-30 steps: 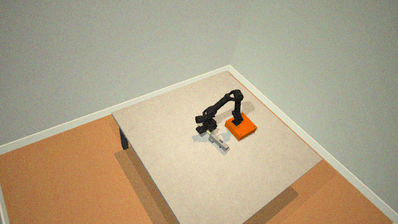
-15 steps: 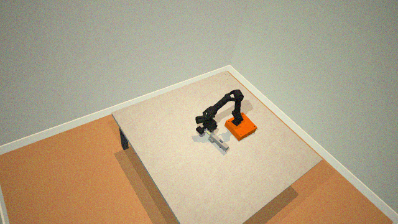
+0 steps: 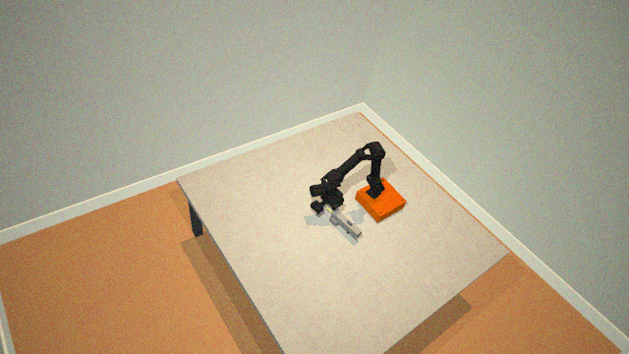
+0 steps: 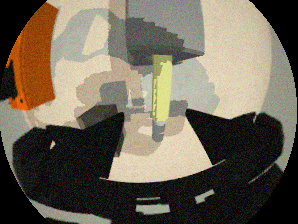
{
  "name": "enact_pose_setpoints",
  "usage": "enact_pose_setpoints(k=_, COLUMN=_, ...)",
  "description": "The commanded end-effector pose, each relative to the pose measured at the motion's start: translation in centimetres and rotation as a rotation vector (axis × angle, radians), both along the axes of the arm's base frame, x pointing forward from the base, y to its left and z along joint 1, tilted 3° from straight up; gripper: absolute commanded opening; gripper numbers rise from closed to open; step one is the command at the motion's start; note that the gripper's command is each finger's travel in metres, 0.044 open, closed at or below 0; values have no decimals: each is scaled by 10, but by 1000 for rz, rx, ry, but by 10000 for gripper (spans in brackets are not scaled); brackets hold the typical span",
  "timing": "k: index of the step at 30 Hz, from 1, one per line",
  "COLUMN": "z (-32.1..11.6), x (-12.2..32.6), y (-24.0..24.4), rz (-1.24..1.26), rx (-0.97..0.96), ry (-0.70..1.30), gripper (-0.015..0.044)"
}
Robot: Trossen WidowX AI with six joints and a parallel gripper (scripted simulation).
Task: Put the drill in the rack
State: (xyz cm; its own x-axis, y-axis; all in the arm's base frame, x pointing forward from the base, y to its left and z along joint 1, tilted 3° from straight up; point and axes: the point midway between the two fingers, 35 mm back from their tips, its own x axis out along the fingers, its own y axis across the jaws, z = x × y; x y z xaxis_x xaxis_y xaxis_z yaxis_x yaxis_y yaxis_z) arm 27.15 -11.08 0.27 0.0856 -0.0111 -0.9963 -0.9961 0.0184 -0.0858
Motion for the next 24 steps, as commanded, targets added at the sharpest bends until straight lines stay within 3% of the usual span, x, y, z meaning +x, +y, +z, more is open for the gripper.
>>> enact_pose_setpoints(k=1, z=-1, x=0, y=3, rz=-2, rx=3, ry=0, gripper=440)
enact_pose_setpoints(k=18, z=-3, x=-1, y=10, rz=-2, rx=4, ry=0, gripper=440)
enact_pose_setpoints(k=24, z=-2, x=1, y=8, rz=1, rx=1, ry=-3, gripper=282)
